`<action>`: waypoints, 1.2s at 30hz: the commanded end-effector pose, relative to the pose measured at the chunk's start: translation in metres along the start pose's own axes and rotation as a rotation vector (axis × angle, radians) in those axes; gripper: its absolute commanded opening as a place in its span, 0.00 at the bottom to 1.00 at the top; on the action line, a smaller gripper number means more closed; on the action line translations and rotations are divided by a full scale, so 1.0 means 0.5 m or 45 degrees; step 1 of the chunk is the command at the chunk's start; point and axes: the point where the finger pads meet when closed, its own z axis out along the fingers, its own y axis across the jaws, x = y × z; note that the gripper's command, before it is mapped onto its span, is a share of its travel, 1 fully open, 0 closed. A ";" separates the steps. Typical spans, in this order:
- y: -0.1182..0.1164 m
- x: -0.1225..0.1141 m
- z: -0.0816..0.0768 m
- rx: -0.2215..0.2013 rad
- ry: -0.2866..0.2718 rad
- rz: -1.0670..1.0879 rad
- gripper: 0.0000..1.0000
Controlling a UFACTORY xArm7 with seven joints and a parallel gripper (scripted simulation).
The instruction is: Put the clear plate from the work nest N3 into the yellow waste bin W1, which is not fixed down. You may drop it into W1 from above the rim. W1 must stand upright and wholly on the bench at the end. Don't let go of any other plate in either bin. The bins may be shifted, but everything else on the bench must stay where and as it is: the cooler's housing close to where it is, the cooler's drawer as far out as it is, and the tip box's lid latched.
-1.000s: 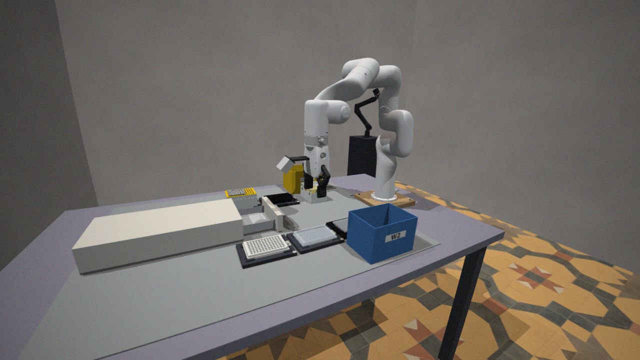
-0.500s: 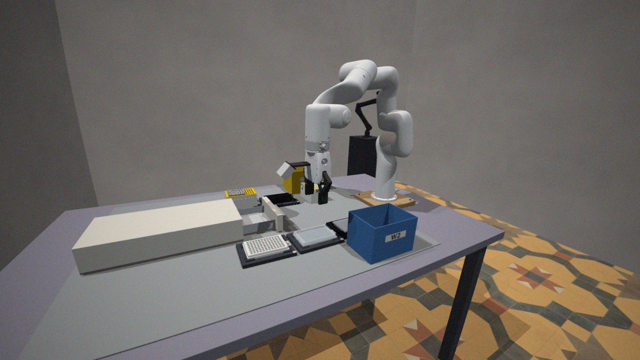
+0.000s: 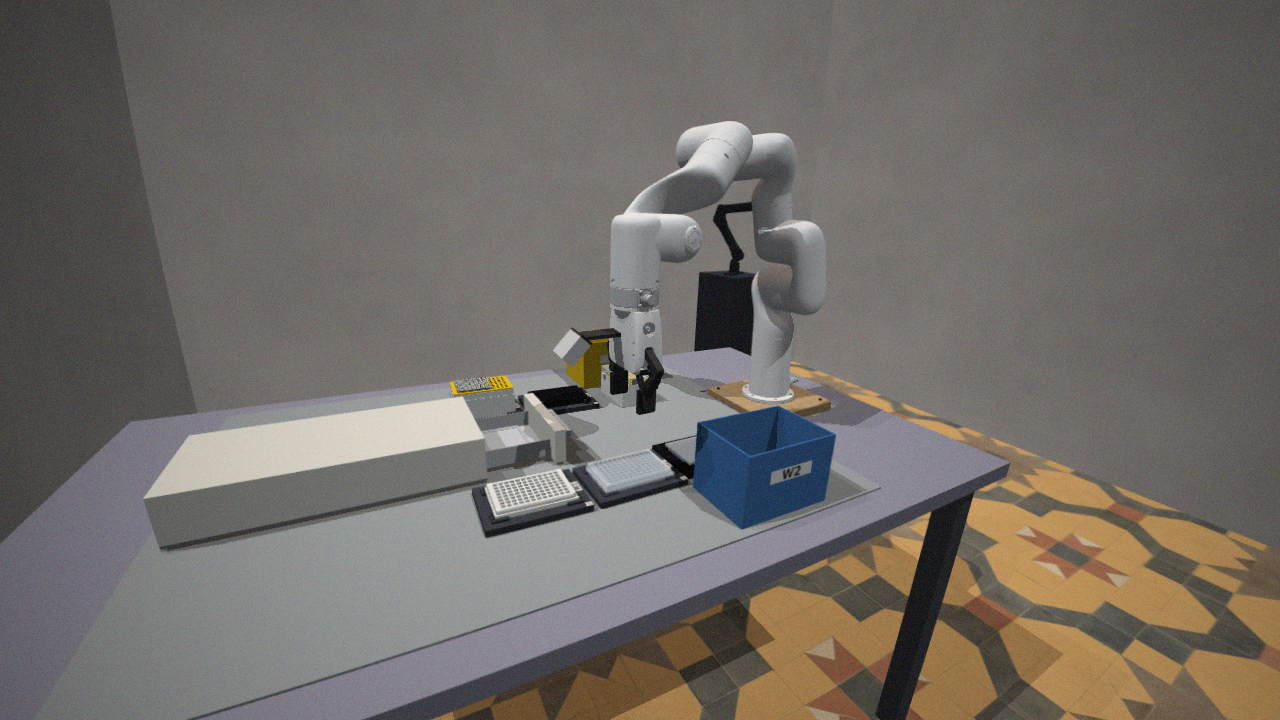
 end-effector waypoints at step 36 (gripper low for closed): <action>-0.001 0.003 0.116 0.002 0.006 0.000 1.00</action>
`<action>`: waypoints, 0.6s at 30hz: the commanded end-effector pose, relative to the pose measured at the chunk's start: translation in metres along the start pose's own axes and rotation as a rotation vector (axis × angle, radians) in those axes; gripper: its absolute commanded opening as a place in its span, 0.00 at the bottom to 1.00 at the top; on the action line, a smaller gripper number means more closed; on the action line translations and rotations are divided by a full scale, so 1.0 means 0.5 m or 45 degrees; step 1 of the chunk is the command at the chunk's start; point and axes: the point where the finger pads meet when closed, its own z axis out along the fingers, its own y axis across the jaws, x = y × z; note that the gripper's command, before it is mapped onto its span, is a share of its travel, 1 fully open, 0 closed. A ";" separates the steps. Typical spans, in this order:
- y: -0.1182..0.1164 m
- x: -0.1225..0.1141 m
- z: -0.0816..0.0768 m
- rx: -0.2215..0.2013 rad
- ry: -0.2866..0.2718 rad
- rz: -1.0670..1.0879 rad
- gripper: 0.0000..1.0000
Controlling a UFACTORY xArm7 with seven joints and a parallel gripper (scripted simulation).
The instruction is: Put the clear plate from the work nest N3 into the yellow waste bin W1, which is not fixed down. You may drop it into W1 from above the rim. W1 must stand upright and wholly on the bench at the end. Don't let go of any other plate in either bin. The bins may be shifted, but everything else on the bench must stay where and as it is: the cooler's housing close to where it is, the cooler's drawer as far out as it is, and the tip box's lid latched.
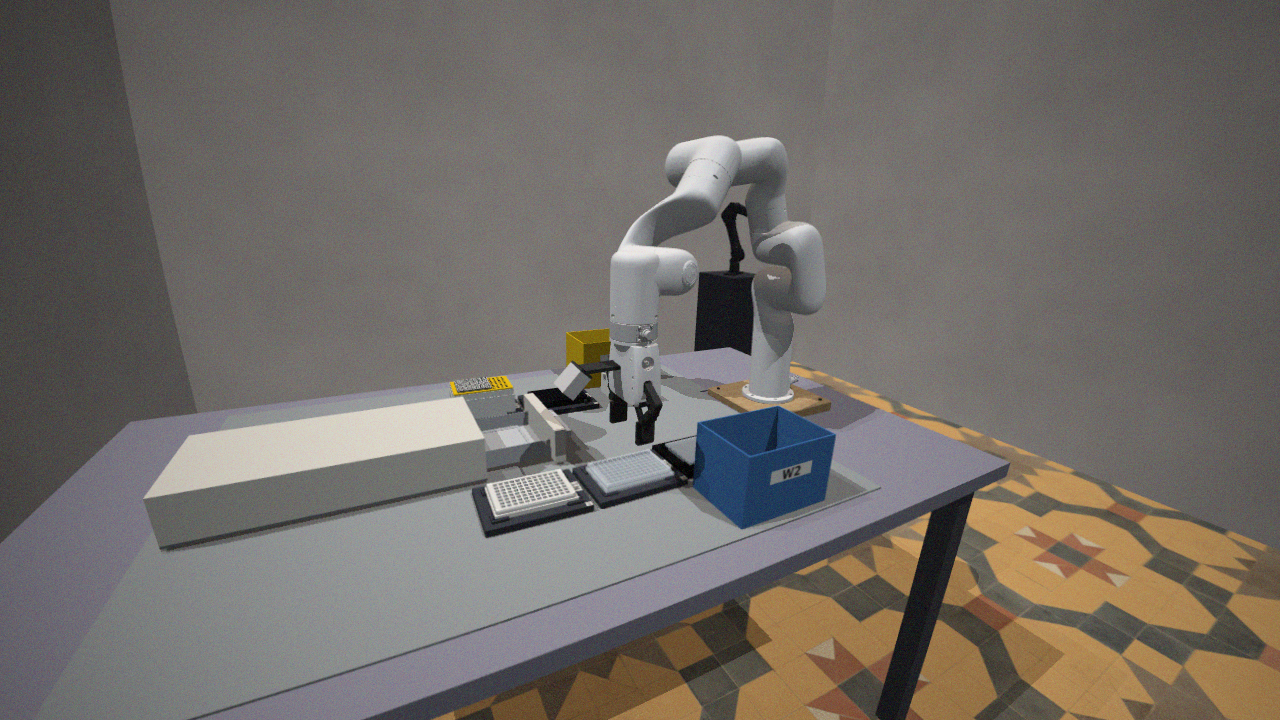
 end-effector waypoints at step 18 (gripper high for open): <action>-0.001 0.004 0.064 0.002 0.006 0.000 1.00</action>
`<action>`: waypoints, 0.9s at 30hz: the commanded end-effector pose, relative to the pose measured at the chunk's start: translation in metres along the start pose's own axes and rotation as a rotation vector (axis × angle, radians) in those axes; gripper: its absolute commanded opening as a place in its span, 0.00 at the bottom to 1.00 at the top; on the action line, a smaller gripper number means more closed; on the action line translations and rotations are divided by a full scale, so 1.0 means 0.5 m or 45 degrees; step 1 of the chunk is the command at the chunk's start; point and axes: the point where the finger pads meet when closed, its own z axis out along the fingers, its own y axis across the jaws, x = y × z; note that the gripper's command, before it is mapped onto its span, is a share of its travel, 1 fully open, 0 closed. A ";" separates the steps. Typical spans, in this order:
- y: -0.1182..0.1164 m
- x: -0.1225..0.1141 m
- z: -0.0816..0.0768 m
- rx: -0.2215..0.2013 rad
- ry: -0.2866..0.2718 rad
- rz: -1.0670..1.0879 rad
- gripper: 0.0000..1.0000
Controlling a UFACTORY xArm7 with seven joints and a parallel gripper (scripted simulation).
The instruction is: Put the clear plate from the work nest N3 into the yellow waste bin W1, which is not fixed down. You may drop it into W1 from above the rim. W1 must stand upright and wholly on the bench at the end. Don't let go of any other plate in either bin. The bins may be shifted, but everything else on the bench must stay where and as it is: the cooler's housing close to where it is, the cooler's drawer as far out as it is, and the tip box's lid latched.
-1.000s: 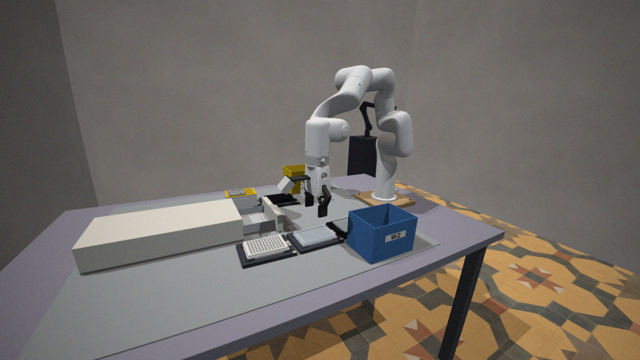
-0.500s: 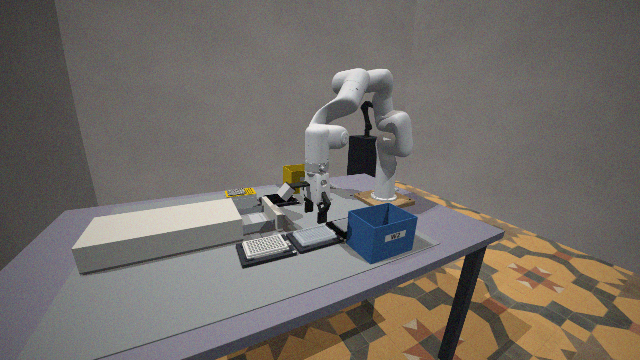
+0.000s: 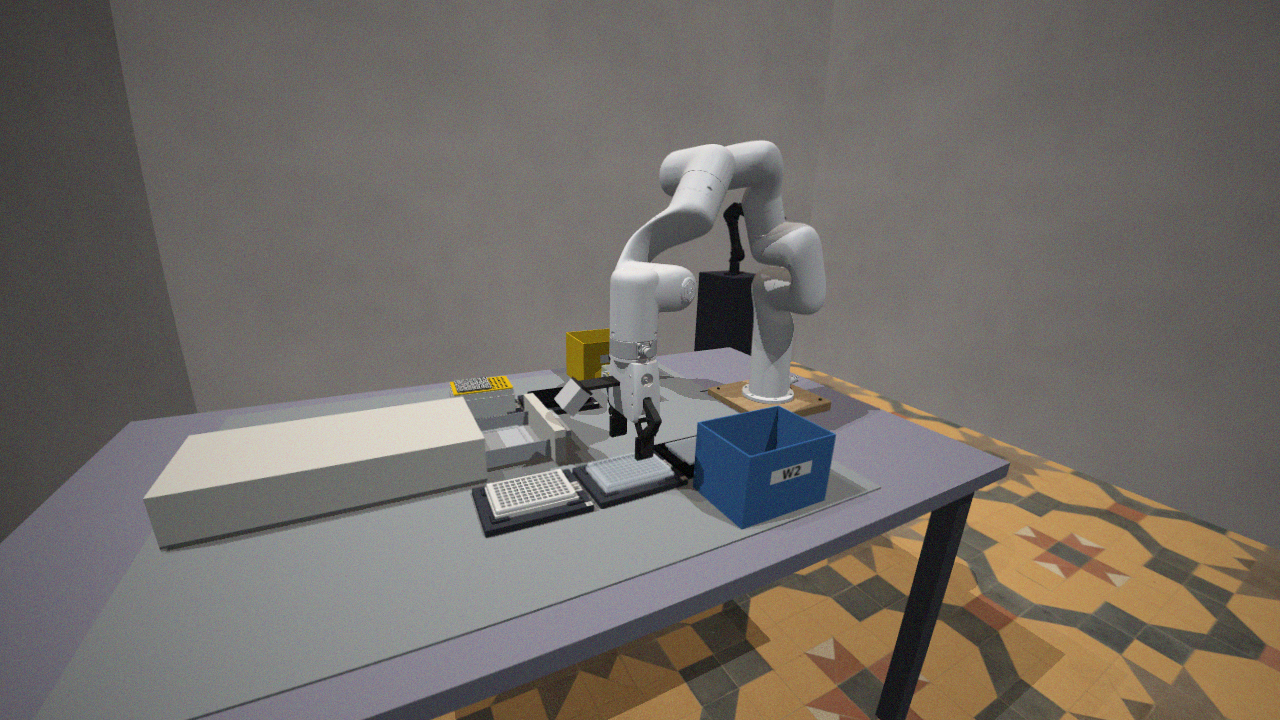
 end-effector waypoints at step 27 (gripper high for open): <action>-0.001 0.004 0.040 0.002 0.006 0.000 1.00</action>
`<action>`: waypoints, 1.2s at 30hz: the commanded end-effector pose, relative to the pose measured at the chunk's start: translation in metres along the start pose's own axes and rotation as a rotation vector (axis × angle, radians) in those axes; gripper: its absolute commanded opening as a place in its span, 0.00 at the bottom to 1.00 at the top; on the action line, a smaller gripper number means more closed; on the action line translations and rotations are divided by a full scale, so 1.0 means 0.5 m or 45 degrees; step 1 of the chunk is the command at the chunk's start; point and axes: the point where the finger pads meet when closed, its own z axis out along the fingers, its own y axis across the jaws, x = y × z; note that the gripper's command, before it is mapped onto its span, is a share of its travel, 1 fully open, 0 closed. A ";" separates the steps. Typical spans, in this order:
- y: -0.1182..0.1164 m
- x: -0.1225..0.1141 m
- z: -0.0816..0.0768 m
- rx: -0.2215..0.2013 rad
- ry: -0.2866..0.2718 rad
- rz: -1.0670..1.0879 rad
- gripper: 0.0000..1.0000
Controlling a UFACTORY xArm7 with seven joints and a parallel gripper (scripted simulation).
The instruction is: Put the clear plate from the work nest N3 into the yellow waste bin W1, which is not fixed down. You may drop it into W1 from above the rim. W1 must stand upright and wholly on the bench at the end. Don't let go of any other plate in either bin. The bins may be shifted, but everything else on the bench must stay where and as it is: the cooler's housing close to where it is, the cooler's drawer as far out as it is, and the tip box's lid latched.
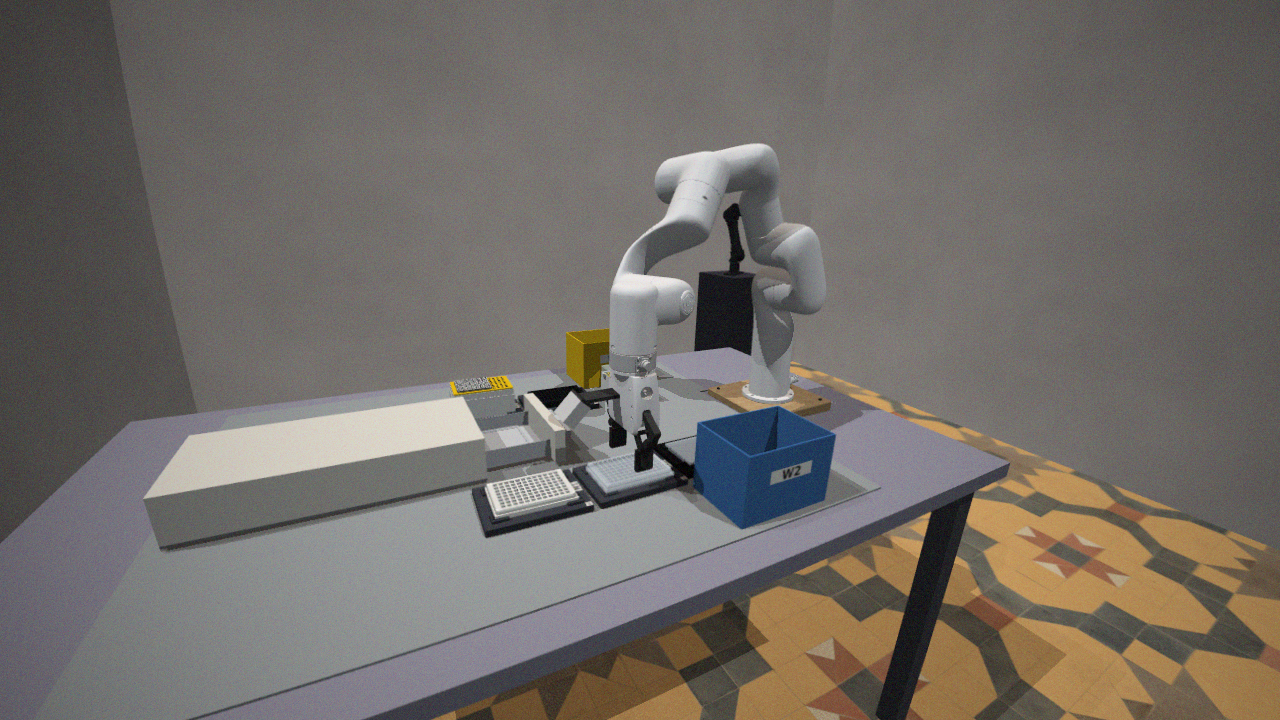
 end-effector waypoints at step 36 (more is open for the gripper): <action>-0.001 0.003 0.037 0.002 0.005 0.000 1.00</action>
